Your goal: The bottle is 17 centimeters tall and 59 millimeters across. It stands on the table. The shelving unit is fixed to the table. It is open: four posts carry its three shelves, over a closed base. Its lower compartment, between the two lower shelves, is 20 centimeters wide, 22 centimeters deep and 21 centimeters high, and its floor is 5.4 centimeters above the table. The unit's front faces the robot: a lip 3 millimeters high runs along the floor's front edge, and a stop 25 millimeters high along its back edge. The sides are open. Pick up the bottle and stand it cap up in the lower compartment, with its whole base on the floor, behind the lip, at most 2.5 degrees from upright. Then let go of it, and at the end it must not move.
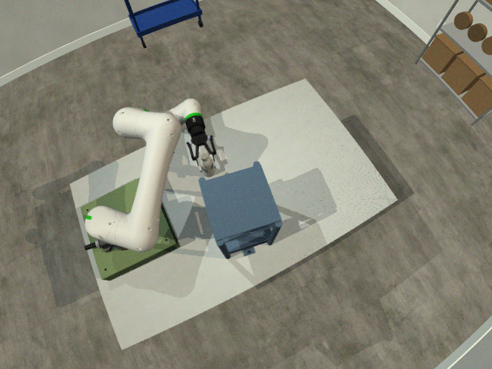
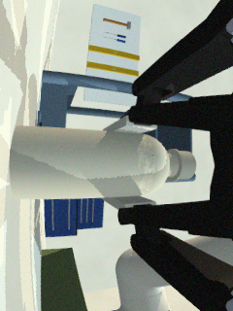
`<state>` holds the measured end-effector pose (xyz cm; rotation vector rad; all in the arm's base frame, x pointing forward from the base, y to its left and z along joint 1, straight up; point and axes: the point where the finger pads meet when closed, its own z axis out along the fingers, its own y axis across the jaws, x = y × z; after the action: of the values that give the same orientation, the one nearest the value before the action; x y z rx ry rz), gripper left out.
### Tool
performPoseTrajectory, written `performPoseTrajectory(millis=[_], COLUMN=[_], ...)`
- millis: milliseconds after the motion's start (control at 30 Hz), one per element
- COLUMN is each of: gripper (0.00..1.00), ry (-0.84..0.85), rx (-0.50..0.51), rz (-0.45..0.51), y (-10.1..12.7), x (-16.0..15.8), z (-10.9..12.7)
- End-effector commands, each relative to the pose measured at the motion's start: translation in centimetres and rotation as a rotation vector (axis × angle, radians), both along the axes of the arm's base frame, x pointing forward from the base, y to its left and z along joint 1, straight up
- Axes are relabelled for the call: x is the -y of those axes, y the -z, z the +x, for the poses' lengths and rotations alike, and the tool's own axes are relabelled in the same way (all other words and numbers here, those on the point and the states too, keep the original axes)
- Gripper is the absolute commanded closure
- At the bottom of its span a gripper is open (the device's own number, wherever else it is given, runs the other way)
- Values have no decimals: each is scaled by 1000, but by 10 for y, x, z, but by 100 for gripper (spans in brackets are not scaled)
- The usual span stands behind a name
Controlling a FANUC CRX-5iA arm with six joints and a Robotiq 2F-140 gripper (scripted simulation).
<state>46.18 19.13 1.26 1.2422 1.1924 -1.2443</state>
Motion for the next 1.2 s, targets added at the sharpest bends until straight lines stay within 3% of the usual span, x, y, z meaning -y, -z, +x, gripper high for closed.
performPoseTrajectory(millis=[0, 800, 1167], gripper=[100, 100, 100], ry=[0, 0, 0], rx=[0, 0, 0], rz=[0, 0, 0], y=[0, -10, -39], x=[0, 0, 0], z=[0, 0, 0])
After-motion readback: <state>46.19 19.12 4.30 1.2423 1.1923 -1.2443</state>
